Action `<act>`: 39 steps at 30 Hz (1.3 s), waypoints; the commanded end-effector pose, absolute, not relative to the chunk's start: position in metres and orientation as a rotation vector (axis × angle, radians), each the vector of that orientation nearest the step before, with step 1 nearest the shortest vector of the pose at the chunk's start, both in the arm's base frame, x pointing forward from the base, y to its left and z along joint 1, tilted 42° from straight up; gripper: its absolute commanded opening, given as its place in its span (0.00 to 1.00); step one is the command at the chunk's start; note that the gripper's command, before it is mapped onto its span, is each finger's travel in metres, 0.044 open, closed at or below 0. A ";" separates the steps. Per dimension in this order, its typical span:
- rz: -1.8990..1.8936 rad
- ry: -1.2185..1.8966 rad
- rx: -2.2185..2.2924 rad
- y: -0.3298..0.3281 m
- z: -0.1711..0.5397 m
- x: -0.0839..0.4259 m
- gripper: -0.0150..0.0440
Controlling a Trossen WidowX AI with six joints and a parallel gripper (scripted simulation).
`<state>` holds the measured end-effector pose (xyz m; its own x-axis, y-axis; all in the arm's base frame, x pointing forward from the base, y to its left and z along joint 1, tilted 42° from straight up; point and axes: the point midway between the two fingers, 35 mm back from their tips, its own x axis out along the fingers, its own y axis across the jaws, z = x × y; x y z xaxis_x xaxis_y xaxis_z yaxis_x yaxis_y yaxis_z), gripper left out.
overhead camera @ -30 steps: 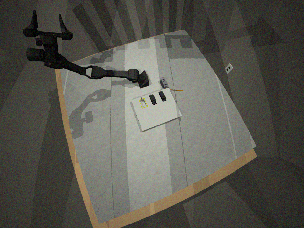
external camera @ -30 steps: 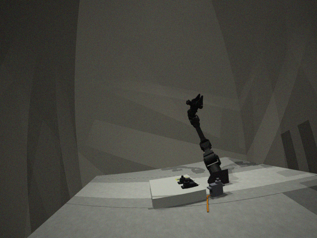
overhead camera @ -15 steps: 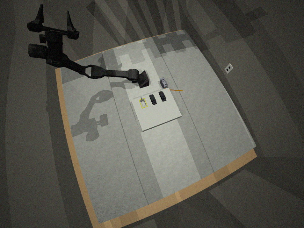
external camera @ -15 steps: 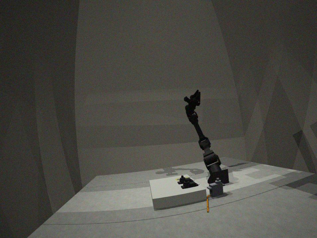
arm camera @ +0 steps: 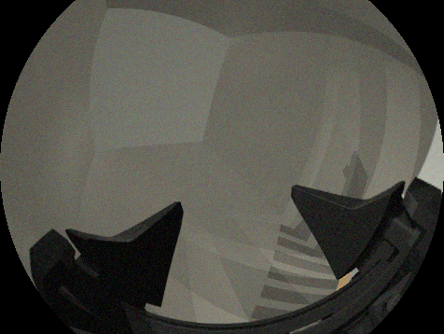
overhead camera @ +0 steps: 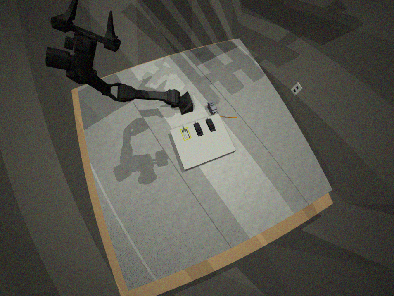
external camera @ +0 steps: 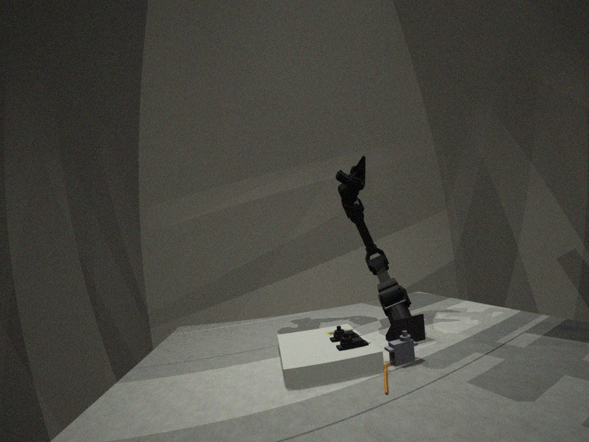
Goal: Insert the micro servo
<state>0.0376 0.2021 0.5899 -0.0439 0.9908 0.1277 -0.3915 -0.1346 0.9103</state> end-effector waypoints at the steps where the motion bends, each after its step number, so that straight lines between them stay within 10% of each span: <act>1: 1.437 0.844 0.942 0.219 0.574 0.055 1.00; 39: 1.201 0.752 0.245 0.319 0.406 0.167 1.00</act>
